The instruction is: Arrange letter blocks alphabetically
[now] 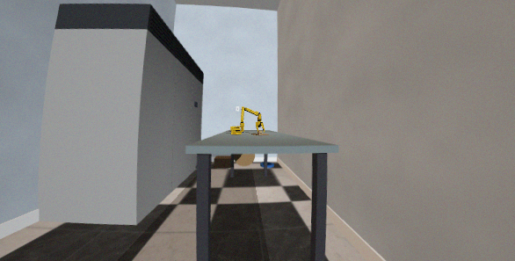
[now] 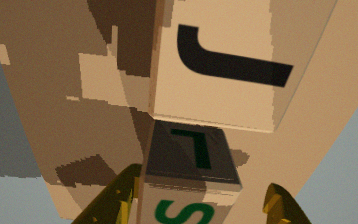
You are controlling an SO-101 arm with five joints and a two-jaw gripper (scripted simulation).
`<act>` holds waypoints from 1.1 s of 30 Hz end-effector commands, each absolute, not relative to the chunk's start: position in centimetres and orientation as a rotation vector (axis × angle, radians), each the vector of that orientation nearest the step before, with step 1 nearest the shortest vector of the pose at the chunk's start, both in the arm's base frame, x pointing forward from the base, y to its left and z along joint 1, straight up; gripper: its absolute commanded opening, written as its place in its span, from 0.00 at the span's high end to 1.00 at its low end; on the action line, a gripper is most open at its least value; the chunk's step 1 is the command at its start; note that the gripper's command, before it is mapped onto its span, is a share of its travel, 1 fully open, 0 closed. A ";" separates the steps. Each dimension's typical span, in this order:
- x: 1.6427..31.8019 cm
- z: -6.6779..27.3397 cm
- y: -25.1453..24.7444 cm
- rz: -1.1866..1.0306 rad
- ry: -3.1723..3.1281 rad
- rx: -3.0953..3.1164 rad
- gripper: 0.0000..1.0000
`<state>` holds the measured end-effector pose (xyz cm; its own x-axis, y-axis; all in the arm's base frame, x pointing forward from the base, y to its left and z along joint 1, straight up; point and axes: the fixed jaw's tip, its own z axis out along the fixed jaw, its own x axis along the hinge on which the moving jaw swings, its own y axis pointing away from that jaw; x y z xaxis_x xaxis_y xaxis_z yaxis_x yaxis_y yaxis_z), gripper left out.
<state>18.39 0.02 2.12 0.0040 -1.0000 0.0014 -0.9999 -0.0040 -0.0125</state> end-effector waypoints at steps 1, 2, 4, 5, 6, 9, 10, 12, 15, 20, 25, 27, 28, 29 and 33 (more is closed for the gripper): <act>20.0 3.7 0.1 -0.133 2.142 -2.173 0.65; 20.0 3.7 0.1 -0.133 2.142 -2.173 0.65; 20.0 3.7 0.1 -0.133 2.142 -2.173 0.64; 20.0 3.7 0.1 -0.133 2.142 -2.173 0.64; 20.0 3.7 0.1 -0.133 2.142 -2.173 0.64; 20.0 3.7 0.1 -0.133 2.142 -2.173 0.64; 20.0 3.7 0.1 -0.133 2.142 -2.173 0.64; 20.0 3.7 0.1 -0.133 2.142 -2.173 0.64; 20.0 4.0 0.1 -0.133 2.142 -2.173 0.64; 20.0 5.2 0.1 -0.133 2.142 -2.173 0.64; 19.9 6.7 0.1 -0.133 2.142 -2.173 0.64; 19.9 7.0 0.1 -0.133 2.142 -2.173 0.64; 19.8 7.4 0.1 -0.133 2.142 -2.173 0.64; 19.8 7.8 0.1 -0.133 2.142 -2.173 0.64; 19.5 8.9 0.1 -0.133 2.142 -2.173 0.64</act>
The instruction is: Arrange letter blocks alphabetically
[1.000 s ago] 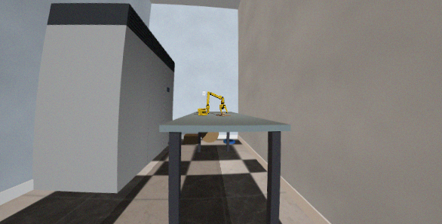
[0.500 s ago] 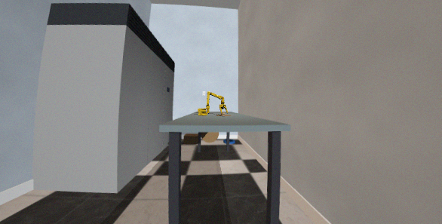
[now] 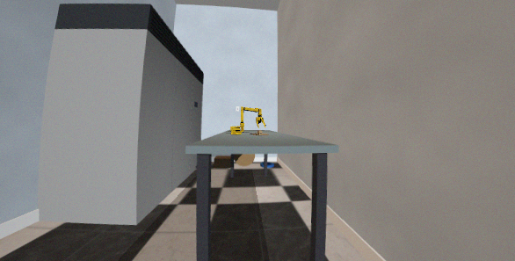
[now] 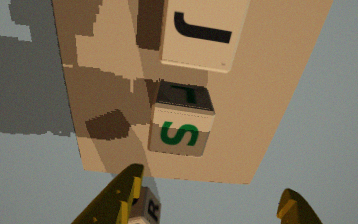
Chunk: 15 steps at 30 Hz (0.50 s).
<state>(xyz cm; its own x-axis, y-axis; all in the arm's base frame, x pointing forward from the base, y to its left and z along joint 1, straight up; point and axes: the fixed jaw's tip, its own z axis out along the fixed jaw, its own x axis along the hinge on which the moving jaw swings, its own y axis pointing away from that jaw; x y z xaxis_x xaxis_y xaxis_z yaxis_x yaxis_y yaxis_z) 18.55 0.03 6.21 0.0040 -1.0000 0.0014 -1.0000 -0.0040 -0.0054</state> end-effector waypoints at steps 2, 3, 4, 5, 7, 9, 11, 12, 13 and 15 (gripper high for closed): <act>19.4 9.3 0.1 -0.133 2.142 -2.173 0.64; 19.3 9.5 0.1 -0.133 2.142 -2.173 0.64; 19.3 9.6 0.1 -0.133 2.142 -2.173 0.64; 19.3 9.6 0.1 -0.133 2.142 -2.173 0.64; 19.3 9.7 0.1 -0.133 2.142 -2.173 0.64; 19.3 9.7 0.1 -0.133 2.142 -2.173 0.64; 19.3 9.7 0.1 -0.133 2.142 -2.173 0.64; 19.3 9.7 0.1 -0.133 2.142 -2.173 0.64; 19.3 9.7 0.1 -0.133 2.142 -2.173 0.64; 19.3 9.7 0.1 -0.133 2.142 -2.173 0.64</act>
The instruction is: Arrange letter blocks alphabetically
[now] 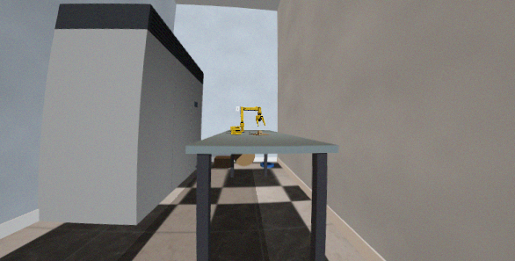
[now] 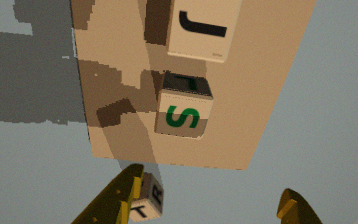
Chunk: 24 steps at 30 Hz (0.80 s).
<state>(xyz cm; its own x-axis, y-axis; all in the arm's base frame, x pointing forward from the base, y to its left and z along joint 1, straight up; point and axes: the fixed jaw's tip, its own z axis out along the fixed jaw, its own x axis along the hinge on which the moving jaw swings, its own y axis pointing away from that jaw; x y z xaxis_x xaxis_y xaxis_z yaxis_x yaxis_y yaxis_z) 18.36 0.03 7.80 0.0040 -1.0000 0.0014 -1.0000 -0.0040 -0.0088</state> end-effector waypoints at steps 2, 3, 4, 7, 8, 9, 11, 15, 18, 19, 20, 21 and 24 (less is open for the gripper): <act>19.3 9.7 0.1 -0.133 2.142 -2.173 0.64; 19.3 9.7 0.1 -0.133 2.142 -2.173 0.64; 19.3 9.7 0.1 -0.133 2.142 -2.173 0.64; 19.3 9.7 0.1 -0.133 2.142 -2.173 0.64; 19.3 9.7 0.1 -0.133 2.142 -2.173 0.64; 19.3 9.7 0.1 -0.133 2.142 -2.173 0.64; 19.3 9.7 0.1 -0.133 2.142 -2.173 0.64; 19.3 9.7 0.1 -0.138 2.140 -2.171 0.64; 19.3 10.1 0.1 -0.163 2.127 -2.157 0.64; 19.4 10.4 0.1 -0.178 2.119 -2.150 0.64; 19.4 10.7 0.1 -0.196 2.109 -2.140 0.64; 19.4 11.0 0.1 -0.217 2.098 -2.128 0.64; 19.4 12.3 0.1 -0.294 2.055 -2.085 0.65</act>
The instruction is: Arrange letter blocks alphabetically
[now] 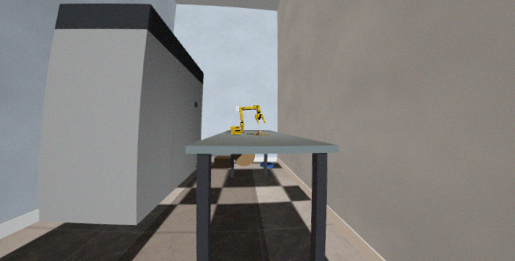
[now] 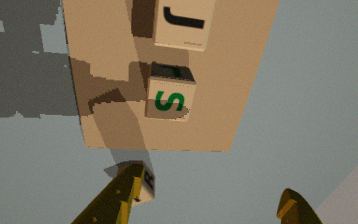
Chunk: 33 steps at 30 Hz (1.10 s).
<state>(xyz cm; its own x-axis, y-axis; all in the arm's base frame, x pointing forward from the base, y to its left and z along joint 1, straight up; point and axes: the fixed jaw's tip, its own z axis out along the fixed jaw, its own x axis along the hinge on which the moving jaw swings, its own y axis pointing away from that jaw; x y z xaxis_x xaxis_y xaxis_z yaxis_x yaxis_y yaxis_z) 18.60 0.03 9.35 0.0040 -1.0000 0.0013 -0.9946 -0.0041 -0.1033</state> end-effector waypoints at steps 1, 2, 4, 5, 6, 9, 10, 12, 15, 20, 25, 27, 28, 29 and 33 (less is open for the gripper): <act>19.4 12.8 0.1 -0.322 2.038 -2.068 0.65; 19.4 13.3 0.1 -0.351 2.021 -2.050 0.65; 19.3 13.8 0.1 -0.381 2.002 -2.032 0.65; 19.3 13.8 0.1 -0.381 2.002 -2.032 0.65; 19.3 14.3 0.1 -0.409 1.984 -2.013 0.65; 19.0 15.7 0.1 -0.489 1.931 -1.960 0.65; 18.9 16.1 0.1 -0.511 1.916 -1.944 0.65; 18.7 16.8 0.1 -0.549 1.889 -1.916 0.65; 18.5 17.5 0.1 -0.585 1.862 -1.889 0.65; 18.4 17.7 0.1 -0.600 1.851 -1.878 0.65; 18.4 17.7 0.1 -0.600 1.850 -1.878 0.65; 18.4 17.7 0.1 -0.601 1.850 -1.879 0.65; 18.4 17.7 0.1 -0.601 1.849 -1.880 0.65; 18.4 17.7 0.1 -0.602 1.848 -1.882 0.65; 18.4 17.7 0.0 -0.607 1.840 -1.893 0.65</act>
